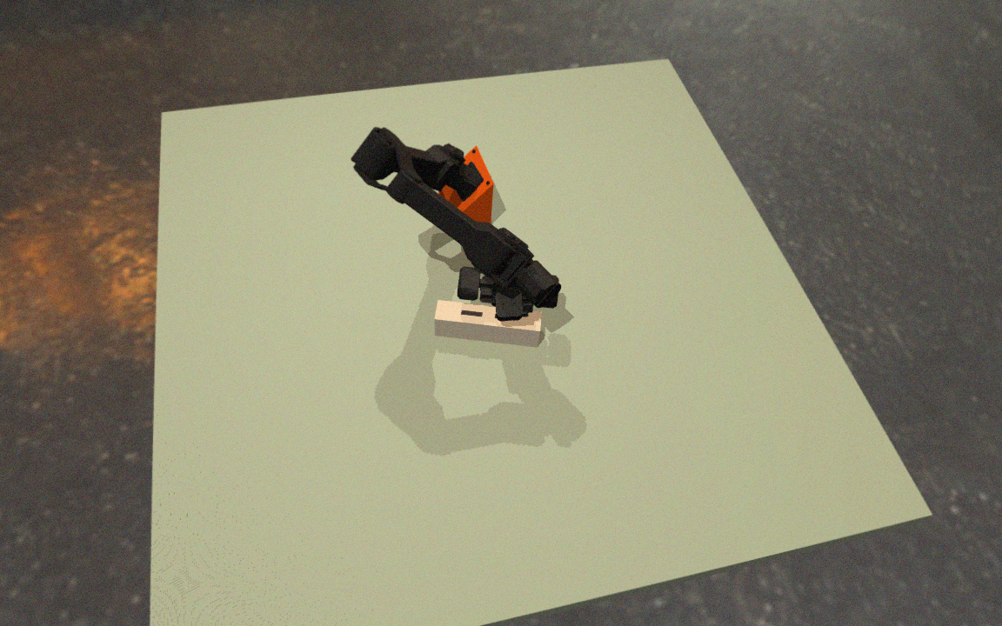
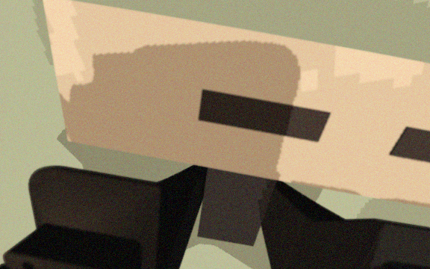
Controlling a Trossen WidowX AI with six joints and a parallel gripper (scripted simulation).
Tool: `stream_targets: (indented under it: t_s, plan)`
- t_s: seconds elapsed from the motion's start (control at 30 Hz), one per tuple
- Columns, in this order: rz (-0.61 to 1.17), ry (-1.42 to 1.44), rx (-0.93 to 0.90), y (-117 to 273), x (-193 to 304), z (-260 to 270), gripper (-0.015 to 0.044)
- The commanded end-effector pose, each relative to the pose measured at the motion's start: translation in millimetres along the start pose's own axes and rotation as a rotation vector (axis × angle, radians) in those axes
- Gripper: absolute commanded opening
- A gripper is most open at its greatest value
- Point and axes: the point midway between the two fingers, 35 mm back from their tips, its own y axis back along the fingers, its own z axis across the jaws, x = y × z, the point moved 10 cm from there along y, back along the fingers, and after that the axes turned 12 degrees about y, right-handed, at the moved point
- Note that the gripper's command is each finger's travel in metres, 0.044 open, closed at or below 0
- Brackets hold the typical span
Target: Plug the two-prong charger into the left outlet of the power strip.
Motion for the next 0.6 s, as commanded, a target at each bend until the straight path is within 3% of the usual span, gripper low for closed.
stream_targets:
  t_s: [0.0,0.57]
  plan:
    - [-0.026,-0.013,0.008,0.2,-5.0,-1.5,0.0]
    - [-0.026,-0.013,0.008,-2.0,-5.2,-1.3,0.0]
